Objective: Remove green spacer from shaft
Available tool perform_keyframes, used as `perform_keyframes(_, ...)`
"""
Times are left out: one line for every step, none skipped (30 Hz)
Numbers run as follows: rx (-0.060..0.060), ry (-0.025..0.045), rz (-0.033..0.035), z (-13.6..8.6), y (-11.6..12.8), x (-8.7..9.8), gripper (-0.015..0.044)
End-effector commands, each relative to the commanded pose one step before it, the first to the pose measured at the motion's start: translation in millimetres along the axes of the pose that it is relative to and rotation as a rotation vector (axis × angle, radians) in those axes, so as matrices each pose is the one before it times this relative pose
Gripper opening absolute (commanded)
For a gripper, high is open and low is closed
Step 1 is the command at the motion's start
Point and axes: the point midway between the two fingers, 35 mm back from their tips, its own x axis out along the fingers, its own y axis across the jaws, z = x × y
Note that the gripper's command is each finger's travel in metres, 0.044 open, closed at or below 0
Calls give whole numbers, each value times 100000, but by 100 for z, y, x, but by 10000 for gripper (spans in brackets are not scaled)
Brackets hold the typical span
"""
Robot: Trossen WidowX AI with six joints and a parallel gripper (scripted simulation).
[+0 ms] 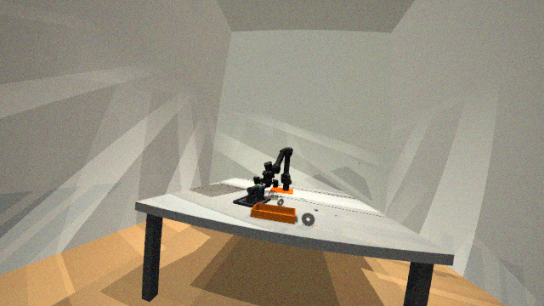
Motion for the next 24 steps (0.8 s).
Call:
perform_keyframes(14, 145, 33, -249, 53, -369, 0)
perform_keyframes(0, 4, 0, -26, 0, -44, 0)
perform_keyframes(0, 4, 0, -26, 0, -44, 0)
perform_keyframes(0, 4, 0, -26, 0, -44, 0)
perform_keyframes(0, 4, 0, -26, 0, -44, 0)
perform_keyframes(0, 4, 0, -26, 0, -44, 0)
perform_keyframes(0, 4, 0, -26, 0, -44, 0)
perform_keyframes(0, 4, 0, -26, 0, -44, 0)
perform_keyframes(0, 4, 0, -26, 0, -44, 0)
perform_keyframes(0, 4, 0, -26, 0, -44, 0)
perform_keyframes(0, 4, 0, -26, 0, -44, 0)
perform_keyframes(0, 4, 0, -26, 0, -44, 0)
perform_keyframes(0, 4, 0, -26, 0, -44, 0)
perform_keyframes(0, 4, 0, -26, 0, -44, 0)
perform_keyframes(0, 4, 0, -26, 0, -44, 0)
perform_keyframes(0, 4, 0, -23, 0, -38, 0)
perform_keyframes(0, -2, 0, 12, 0, 20, 0)
perform_keyframes(0, -3, 0, 16, 0, 26, 0)
perform_keyframes(0, -2, 0, 12, 0, 20, 0)
perform_keyframes(0, 0, 0, 0, 0, 0, 0)
perform_keyframes(0, 1, 0, -5, 0, -9, 0)
perform_keyframes(0, 1, 0, -5, 0, -9, 0)
perform_keyframes(0, 1, 0, -5, 0, -9, 0)
perform_keyframes(0, 1, 0, -5, 0, -9, 0)
